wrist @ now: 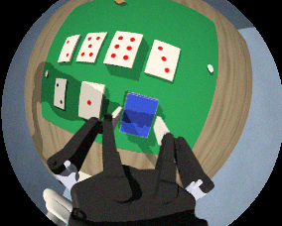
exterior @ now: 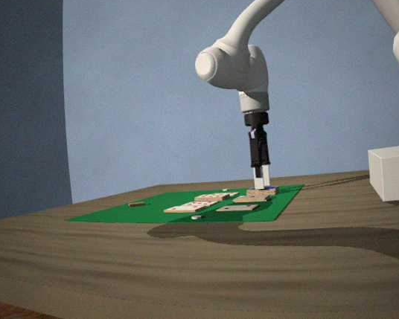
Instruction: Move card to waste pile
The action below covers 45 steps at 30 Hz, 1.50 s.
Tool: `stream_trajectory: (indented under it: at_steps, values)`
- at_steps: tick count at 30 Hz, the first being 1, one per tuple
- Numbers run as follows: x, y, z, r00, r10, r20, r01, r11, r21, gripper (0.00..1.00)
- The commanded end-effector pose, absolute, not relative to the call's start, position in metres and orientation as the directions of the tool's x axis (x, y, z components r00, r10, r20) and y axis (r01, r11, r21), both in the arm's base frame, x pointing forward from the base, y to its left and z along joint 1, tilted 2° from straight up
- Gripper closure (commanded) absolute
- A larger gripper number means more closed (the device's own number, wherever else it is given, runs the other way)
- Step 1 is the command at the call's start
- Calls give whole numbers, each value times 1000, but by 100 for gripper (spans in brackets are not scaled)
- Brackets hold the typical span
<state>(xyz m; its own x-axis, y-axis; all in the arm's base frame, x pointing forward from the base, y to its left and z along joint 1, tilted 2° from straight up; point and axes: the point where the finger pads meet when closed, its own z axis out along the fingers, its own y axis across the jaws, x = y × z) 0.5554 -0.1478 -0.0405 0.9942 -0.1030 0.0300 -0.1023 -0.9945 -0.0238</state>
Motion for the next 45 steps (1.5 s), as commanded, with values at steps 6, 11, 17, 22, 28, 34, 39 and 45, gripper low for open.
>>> stream_trajectory:
  at_steps: [6, 11, 17, 22, 28, 34, 39, 45]
  values:
    - [556, -148, -43, 994, -99, 35, -98, -995, -24, 50]
    - [556, -148, -44, 994, -99, 35, -98, -995, -24, 50]
    - [556, -148, -45, 994, -99, 35, -98, -995, -24, 50]
    - [556, -148, -45, 994, -99, 35, -98, -995, -24, 50]
    - [556, -148, -45, 994, -99, 35, -98, -995, -24, 50]
    - [556, -148, -45, 994, -99, 35, -98, -995, -24, 50]
    - [556, -148, -45, 994, -99, 35, -98, -995, -24, 57]
    - [556, -148, -45, 994, -99, 35, -98, -995, -24, 57]
